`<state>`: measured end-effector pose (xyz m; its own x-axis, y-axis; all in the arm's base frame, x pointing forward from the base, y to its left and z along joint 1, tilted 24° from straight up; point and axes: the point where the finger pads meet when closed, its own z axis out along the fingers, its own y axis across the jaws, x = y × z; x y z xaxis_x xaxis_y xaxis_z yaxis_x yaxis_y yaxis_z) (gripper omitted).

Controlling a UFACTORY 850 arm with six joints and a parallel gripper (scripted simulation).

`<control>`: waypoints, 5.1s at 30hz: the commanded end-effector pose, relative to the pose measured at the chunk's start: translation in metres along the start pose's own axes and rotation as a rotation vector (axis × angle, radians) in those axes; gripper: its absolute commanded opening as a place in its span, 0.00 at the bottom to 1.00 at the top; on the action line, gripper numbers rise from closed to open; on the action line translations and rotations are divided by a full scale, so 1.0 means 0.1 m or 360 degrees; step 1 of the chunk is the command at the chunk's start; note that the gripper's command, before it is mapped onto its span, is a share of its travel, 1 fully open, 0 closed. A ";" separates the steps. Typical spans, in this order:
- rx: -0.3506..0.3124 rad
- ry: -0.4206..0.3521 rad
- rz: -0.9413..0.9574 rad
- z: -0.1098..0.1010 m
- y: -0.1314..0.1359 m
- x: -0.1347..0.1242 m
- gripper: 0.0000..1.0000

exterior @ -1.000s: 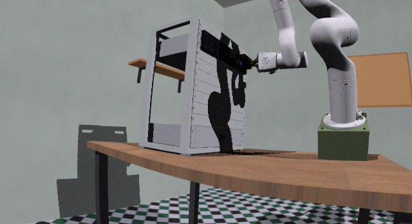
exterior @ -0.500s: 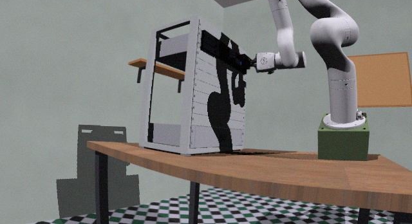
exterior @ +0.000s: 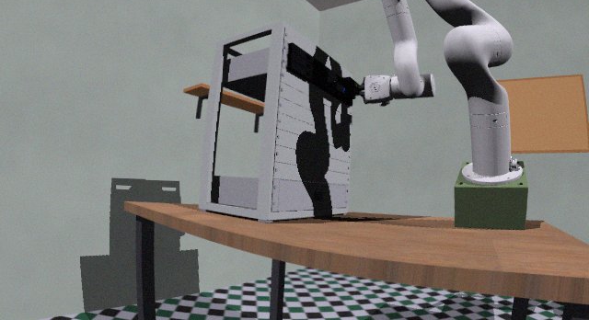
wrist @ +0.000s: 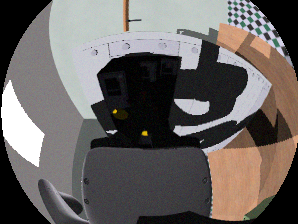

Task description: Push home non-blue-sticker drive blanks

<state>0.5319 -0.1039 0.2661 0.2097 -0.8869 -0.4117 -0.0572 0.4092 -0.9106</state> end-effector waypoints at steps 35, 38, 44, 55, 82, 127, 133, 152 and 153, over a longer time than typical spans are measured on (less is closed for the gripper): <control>0.0002 0.0000 -0.0001 0.07 -0.01 0.00 0.00; 0.0002 0.0000 -0.0001 0.07 -0.01 0.00 0.00; 0.0002 0.0000 -0.0001 0.08 -0.01 0.00 0.00; 0.0002 0.0000 -0.0001 0.10 -0.01 0.00 0.00; 0.0002 0.0000 -0.0001 0.15 -0.01 0.00 0.00; 0.0002 0.0000 -0.0001 -0.80 -0.01 0.00 0.00; 0.0002 0.0000 -0.0001 -0.83 -0.23 0.00 0.00; 0.0002 0.0000 -0.0001 -0.33 -0.29 0.00 0.00; 0.0002 0.0000 -0.0001 -0.31 -0.29 0.00 0.00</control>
<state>0.4908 -0.1243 0.2910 0.2111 -0.8865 -0.4118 -0.0573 0.4094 -0.9106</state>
